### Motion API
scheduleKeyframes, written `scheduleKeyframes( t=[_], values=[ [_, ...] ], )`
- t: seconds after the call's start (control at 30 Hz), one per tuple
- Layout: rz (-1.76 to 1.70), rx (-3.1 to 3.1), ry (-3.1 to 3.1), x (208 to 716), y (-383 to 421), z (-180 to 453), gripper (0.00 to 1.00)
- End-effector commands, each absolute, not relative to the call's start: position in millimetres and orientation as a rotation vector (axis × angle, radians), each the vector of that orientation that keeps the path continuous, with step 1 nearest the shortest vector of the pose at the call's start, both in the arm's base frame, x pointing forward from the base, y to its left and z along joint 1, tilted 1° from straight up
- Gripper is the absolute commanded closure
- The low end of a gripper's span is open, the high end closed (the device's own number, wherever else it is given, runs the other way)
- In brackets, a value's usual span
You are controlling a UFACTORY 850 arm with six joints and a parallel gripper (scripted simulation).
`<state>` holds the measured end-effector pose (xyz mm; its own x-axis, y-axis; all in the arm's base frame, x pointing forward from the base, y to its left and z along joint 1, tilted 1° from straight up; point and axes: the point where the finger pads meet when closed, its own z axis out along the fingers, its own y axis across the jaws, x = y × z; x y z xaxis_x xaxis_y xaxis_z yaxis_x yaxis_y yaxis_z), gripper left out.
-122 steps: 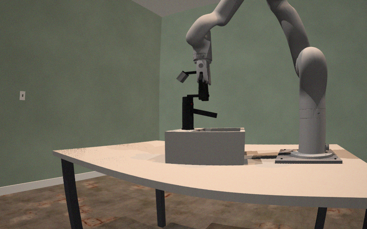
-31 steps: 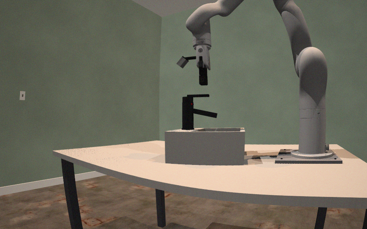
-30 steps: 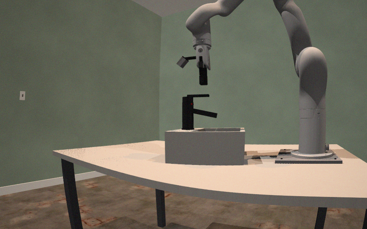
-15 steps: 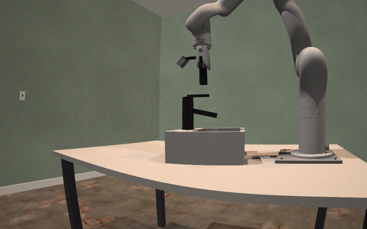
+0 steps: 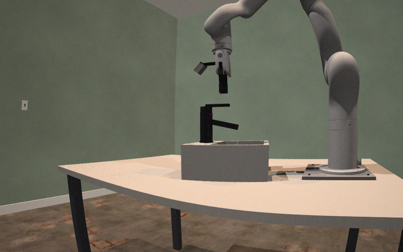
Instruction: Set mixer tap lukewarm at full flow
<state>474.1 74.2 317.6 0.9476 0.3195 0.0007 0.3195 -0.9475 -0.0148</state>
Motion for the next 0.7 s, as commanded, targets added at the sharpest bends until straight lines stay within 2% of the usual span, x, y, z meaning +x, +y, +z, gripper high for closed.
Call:
scheduleKeyframes(
  t=[0.0, 0.3, 0.67],
  values=[
    [-0.001, -3.085, -0.507, 474.8, 74.3, 318.5, 1.0],
    [-0.002, -3.058, -0.652, 474.8, 74.4, 319.1, 1.0],
    [-0.006, -2.893, -1.188, 474.7, 74.4, 321.5, 1.0]
  ],
)
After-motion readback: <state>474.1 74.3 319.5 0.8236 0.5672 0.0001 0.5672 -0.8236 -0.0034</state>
